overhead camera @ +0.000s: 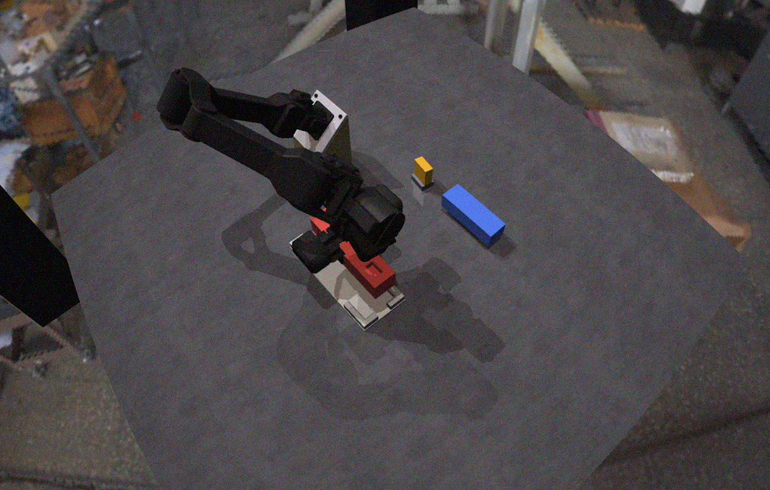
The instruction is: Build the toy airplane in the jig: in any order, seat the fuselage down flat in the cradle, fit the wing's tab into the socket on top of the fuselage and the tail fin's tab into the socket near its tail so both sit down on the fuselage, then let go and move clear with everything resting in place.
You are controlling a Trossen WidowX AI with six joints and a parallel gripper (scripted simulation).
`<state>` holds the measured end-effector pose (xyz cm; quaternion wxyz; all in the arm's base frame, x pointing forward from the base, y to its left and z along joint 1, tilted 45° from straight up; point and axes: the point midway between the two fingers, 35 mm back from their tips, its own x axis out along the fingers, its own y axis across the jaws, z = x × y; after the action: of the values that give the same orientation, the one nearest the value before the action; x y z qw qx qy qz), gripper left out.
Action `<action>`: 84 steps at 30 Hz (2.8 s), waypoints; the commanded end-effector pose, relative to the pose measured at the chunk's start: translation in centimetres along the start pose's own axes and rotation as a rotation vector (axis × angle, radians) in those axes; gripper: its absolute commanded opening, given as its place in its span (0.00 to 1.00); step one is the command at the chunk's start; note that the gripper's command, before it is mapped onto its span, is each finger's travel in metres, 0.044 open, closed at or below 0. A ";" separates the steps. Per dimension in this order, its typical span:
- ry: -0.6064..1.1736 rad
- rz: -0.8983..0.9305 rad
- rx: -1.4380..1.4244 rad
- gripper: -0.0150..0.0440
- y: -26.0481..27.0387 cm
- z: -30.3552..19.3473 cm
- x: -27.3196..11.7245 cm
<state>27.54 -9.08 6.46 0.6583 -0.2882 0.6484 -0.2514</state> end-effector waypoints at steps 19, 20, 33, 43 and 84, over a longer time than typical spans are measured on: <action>0.000 -0.004 -0.004 0.59 -0.1 0.0 1.1; 0.000 -0.004 -0.004 0.59 -0.1 0.0 1.3; 0.000 -0.006 -0.005 0.59 -0.2 0.0 3.4; -0.002 -0.005 0.003 0.55 -0.3 0.0 3.8; 0.001 -0.002 -0.005 1.00 0.1 0.4 -6.7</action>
<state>28.05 -4.41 11.05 0.6632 -0.2943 0.6422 -0.2472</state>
